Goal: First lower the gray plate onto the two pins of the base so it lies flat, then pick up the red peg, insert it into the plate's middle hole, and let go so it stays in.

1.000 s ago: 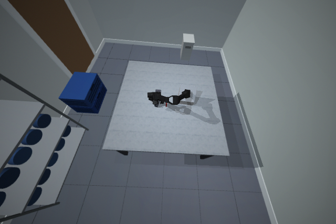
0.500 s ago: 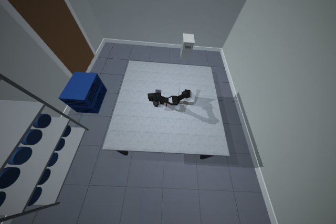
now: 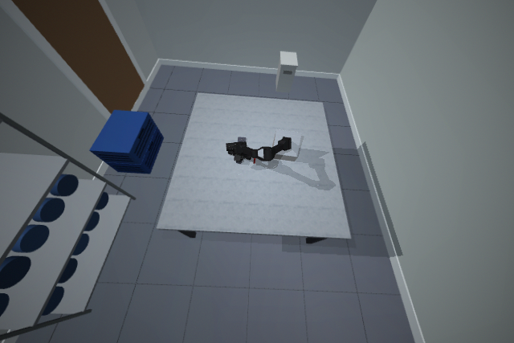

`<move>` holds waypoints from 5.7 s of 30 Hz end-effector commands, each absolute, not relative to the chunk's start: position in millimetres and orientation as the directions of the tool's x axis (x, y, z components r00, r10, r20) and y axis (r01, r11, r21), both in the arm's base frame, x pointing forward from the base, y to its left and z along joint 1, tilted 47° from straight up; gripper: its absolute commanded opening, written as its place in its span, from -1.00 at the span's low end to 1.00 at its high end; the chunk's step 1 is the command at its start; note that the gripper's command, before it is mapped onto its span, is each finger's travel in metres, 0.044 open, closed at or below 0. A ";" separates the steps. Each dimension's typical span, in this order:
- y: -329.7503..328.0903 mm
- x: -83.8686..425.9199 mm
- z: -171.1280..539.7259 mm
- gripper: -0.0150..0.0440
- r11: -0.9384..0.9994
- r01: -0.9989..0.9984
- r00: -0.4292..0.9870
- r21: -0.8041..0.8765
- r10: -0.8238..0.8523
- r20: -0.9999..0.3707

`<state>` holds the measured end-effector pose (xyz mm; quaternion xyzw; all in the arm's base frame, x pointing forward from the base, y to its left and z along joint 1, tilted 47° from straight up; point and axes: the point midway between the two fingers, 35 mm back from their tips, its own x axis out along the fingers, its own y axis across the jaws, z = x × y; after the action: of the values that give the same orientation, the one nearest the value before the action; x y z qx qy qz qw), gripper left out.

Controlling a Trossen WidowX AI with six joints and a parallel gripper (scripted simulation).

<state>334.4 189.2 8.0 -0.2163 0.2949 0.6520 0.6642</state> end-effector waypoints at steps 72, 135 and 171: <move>69.7 359.5 21.8 -0.49 -0.020 -1.000 -0.024 0.013 0.731 -0.681; 52.5 358.7 -76.2 -0.49 -0.108 -0.991 -0.024 -0.082 0.732 -0.681; 76.6 357.2 -100.3 -0.49 -0.108 -0.991 -0.024 -0.082 0.733 -0.680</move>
<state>361.2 71.1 -93.9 -0.3007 0.2138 0.6770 0.6368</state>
